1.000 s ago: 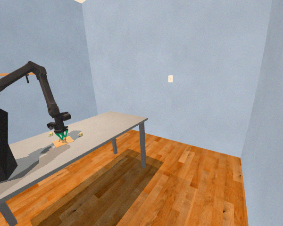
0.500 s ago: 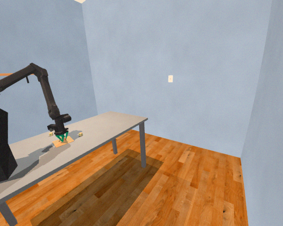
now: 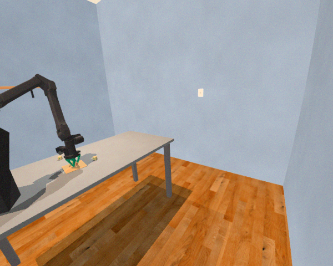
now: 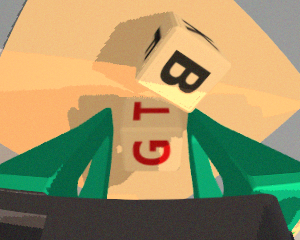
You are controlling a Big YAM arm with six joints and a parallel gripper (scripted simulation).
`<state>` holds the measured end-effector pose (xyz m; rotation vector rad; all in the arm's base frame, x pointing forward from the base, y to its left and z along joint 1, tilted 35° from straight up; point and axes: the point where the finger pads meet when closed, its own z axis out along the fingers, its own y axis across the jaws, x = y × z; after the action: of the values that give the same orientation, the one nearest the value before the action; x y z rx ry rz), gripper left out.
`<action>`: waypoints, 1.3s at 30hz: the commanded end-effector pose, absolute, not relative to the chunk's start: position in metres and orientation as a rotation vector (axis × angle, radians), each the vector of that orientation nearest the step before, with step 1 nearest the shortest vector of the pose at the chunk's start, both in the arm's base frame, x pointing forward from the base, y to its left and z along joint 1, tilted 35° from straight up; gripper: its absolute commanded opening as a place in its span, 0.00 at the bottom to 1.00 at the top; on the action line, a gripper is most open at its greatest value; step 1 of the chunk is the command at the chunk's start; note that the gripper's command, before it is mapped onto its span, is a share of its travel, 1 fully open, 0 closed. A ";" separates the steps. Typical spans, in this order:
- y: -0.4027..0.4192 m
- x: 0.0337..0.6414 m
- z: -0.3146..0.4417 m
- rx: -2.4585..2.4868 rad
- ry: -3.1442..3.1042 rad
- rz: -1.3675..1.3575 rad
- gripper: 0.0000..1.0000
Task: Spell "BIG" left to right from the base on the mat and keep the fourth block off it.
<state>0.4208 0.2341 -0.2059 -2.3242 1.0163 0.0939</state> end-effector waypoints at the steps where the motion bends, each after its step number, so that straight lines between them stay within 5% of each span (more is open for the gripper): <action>1: 0.233 0.424 -0.205 -2.315 1.026 0.087 0.39; 15: 0.233 0.424 -0.205 -2.315 1.026 0.087 0.39; 16: 0.233 0.424 -0.205 -2.315 1.026 0.087 0.20; 39: 0.233 0.424 -0.205 -2.315 1.025 0.086 0.20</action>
<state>0.4209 0.2341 -0.2059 -2.3241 1.0165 0.0939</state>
